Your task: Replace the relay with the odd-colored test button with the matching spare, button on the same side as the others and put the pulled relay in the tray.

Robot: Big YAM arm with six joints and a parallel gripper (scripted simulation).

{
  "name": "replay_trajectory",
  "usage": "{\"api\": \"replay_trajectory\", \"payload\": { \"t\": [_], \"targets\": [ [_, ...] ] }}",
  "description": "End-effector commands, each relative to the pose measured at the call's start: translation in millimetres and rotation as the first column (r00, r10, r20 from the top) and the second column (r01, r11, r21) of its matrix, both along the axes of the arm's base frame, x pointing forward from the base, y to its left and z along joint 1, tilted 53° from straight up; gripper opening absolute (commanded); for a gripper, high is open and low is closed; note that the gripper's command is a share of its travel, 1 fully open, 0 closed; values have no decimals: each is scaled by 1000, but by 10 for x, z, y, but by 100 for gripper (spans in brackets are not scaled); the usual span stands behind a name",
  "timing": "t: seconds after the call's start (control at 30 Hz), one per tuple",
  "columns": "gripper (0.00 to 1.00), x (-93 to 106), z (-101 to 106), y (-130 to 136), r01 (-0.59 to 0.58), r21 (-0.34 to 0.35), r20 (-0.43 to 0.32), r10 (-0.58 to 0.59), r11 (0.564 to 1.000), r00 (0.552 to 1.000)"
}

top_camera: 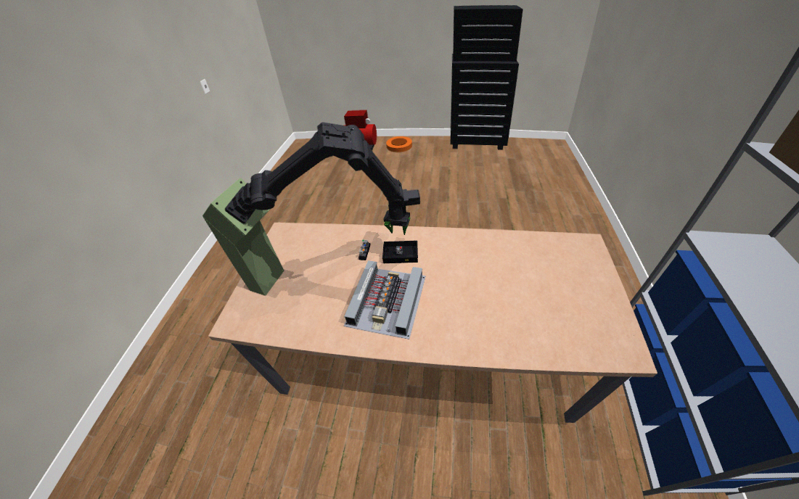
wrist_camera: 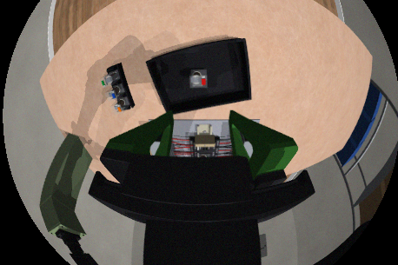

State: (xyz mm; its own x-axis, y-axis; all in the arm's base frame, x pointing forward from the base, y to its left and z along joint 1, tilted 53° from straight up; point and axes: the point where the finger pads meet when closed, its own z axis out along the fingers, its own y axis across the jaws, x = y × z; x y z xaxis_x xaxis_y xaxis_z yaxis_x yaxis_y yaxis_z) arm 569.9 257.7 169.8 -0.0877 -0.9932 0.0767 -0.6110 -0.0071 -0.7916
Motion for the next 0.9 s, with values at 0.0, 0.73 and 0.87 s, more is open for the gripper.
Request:
{"api": "replay_trajectory", "payload": {
  "t": [0.0,0.73,0.87],
  "targets": [
    [59,-102,13,138,-25,6,15,25,1000,1000],
    [59,-547,-883,270,-55,-36,-7,55,998,998],
    [59,-674,-1094,301,-64,-46,-7,64,997,998]
  ]
}}
